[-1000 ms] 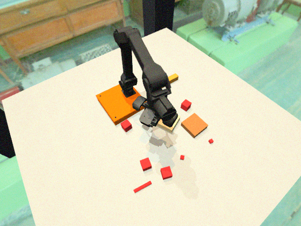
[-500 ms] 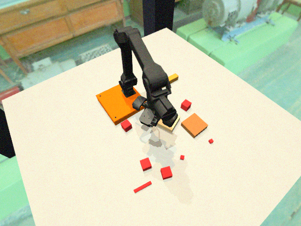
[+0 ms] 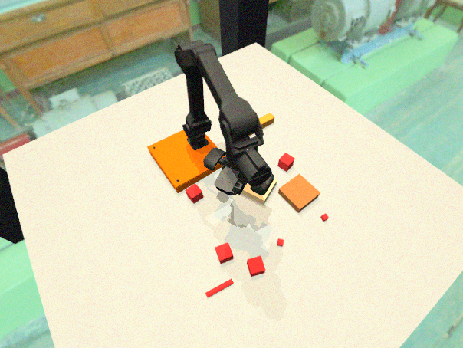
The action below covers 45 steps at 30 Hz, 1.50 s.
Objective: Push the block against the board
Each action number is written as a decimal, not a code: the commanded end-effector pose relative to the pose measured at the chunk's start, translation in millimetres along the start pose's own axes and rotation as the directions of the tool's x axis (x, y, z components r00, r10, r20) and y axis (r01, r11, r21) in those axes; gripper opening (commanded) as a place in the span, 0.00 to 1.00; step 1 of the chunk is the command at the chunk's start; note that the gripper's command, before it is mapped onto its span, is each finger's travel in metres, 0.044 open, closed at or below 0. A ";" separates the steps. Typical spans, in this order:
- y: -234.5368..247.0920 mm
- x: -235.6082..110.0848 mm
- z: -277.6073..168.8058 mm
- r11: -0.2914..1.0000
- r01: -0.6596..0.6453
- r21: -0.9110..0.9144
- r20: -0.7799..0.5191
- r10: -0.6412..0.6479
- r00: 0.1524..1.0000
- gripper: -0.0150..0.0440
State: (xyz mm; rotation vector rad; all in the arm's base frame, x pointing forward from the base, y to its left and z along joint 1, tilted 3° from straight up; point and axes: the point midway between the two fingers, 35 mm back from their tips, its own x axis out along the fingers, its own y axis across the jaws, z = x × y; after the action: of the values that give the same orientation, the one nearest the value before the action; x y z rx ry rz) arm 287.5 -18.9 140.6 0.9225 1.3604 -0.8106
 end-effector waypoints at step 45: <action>50.1 31.3 -81.5 -0.027 -0.004 -1.000 -0.004 0.004 1.000 0.25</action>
State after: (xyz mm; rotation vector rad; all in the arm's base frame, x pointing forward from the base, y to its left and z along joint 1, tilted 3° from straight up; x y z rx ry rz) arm 298.8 71.5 116.4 -0.2574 1.4800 0.3194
